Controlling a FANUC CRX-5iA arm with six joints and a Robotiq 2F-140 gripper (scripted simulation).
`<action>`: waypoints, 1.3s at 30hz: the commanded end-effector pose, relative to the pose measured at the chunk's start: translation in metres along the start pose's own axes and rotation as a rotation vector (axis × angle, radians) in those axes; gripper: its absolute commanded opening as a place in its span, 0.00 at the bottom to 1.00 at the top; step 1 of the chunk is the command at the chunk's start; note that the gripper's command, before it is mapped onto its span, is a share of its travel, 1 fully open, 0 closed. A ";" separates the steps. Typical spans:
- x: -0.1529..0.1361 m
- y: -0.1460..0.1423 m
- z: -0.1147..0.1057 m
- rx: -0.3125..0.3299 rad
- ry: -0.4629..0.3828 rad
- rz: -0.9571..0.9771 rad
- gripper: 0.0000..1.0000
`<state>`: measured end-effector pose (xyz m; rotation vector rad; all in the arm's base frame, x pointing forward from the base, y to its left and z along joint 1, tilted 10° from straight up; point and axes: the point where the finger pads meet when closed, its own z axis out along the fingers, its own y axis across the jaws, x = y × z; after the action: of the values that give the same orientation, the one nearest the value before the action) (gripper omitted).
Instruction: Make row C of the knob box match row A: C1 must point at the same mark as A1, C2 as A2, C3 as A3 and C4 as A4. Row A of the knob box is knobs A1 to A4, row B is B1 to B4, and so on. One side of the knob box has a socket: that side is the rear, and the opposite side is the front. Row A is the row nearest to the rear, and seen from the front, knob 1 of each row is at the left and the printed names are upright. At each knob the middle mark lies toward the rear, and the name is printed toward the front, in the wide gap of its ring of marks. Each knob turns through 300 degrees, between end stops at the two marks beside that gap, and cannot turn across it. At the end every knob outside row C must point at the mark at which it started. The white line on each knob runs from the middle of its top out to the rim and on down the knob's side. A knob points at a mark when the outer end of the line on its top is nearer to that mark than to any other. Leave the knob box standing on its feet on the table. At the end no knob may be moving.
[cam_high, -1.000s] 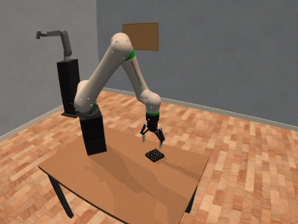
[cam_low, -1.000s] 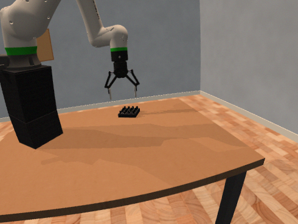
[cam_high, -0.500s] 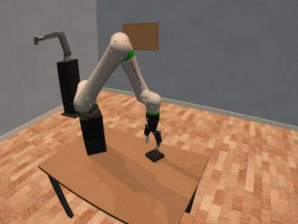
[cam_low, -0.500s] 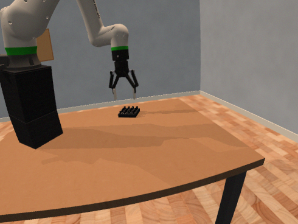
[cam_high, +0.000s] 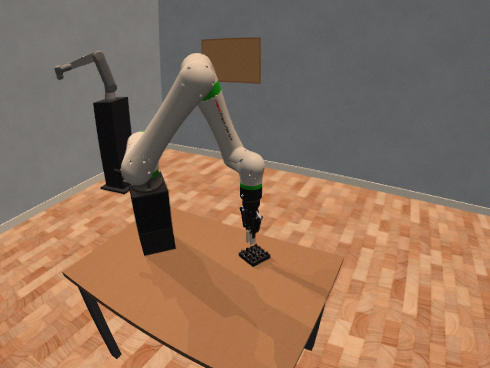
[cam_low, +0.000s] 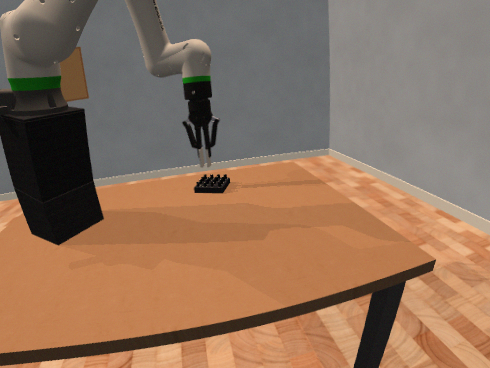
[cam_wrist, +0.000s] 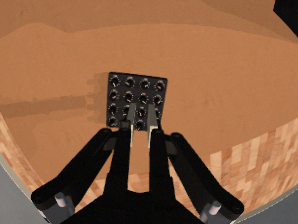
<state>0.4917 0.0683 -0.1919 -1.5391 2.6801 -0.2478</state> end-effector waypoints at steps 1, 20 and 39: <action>0.000 0.000 0.000 0.000 0.000 0.000 0.12; 0.000 0.000 0.000 0.000 0.000 0.000 0.12; 0.000 0.000 0.016 0.001 0.000 0.000 0.12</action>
<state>0.4928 0.0669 -0.2041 -1.5387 2.6802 -0.2491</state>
